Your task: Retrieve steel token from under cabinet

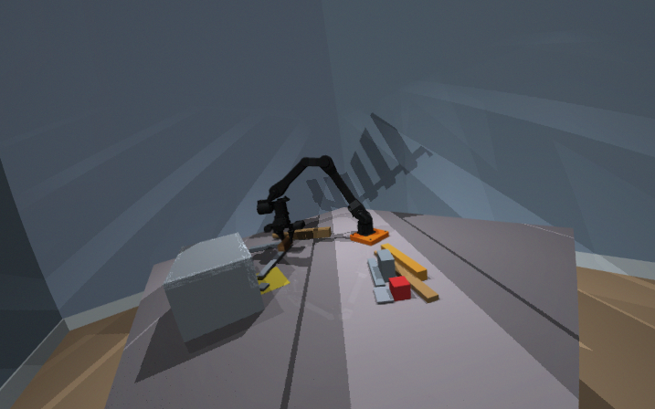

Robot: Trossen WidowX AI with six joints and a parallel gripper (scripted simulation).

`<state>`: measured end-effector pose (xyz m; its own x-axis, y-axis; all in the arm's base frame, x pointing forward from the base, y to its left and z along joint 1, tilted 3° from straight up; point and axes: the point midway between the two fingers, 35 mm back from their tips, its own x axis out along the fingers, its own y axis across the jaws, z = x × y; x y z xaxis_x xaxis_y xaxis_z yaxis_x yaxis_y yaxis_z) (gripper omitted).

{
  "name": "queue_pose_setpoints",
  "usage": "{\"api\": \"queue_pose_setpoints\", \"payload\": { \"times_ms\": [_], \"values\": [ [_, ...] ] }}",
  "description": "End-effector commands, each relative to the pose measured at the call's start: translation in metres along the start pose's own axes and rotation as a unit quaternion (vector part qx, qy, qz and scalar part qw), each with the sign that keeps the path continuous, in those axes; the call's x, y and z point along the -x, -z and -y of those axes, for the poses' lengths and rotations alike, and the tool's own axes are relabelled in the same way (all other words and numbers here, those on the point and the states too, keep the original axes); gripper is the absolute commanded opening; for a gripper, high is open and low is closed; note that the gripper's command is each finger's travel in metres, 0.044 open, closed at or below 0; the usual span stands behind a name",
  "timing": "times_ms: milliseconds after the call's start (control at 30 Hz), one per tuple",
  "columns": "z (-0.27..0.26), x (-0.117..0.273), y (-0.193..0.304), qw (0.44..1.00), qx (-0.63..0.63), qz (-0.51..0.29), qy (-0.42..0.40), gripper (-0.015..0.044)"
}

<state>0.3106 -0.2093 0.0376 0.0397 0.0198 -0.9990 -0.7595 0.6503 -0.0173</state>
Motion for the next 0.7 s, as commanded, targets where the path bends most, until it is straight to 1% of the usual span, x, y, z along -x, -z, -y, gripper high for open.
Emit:
{"api": "queue_pose_setpoints", "payload": {
  "times_ms": [0,667],
  "values": [
    [0.001,0.000,0.006,1.000,0.000,0.004,0.003,0.0000],
    [-0.001,-0.006,0.043,1.000,-0.001,0.003,0.003,0.0000]
  ]
}}
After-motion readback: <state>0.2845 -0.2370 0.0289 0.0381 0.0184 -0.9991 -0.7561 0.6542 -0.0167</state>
